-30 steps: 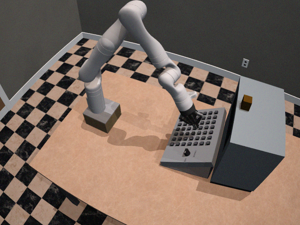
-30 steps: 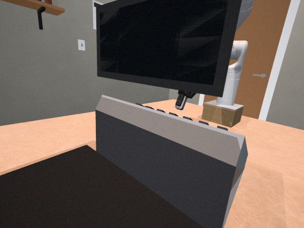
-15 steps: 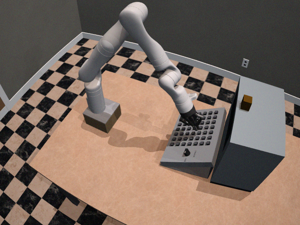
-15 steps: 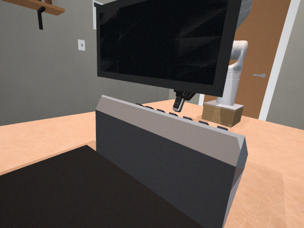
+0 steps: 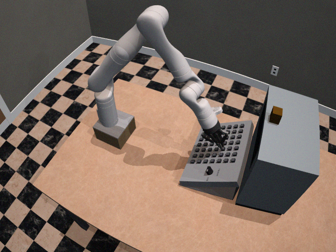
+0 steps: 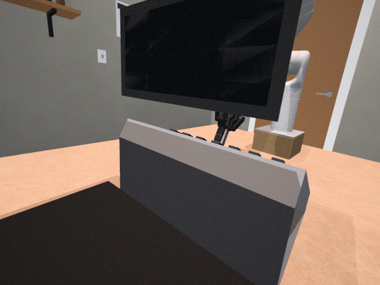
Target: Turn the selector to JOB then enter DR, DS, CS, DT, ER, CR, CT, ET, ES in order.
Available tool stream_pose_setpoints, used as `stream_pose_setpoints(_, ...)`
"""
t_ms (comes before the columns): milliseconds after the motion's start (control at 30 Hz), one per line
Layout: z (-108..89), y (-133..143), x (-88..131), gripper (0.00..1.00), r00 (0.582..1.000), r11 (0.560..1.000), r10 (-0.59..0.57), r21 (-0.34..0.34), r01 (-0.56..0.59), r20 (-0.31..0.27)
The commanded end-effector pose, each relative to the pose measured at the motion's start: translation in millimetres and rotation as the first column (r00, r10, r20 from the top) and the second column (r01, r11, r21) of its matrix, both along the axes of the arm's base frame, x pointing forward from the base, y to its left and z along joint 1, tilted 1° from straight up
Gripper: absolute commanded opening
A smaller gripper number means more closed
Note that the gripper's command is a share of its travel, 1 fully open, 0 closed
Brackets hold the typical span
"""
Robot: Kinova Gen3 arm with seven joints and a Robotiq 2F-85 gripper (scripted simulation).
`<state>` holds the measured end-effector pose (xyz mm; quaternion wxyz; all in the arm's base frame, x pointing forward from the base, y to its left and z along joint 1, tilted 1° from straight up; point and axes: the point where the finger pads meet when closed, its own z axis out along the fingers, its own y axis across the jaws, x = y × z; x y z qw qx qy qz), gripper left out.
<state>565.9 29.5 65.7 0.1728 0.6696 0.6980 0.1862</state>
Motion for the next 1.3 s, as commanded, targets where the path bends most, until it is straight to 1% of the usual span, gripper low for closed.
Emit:
stream_pose_setpoints(0,0.7,-0.1,0.6,0.10,1.000,1.000,0.000,0.000,0.000,0.002)
stream_pose_setpoints(700,0.4,-0.1,0.8,0.10,1.000,1.000,0.000,0.000,0.000,0.002)
stream_pose_setpoints(1267,-3.7,0.0,3.1,0.10,1.000,1.000,0.000,0.000,0.000,0.002)
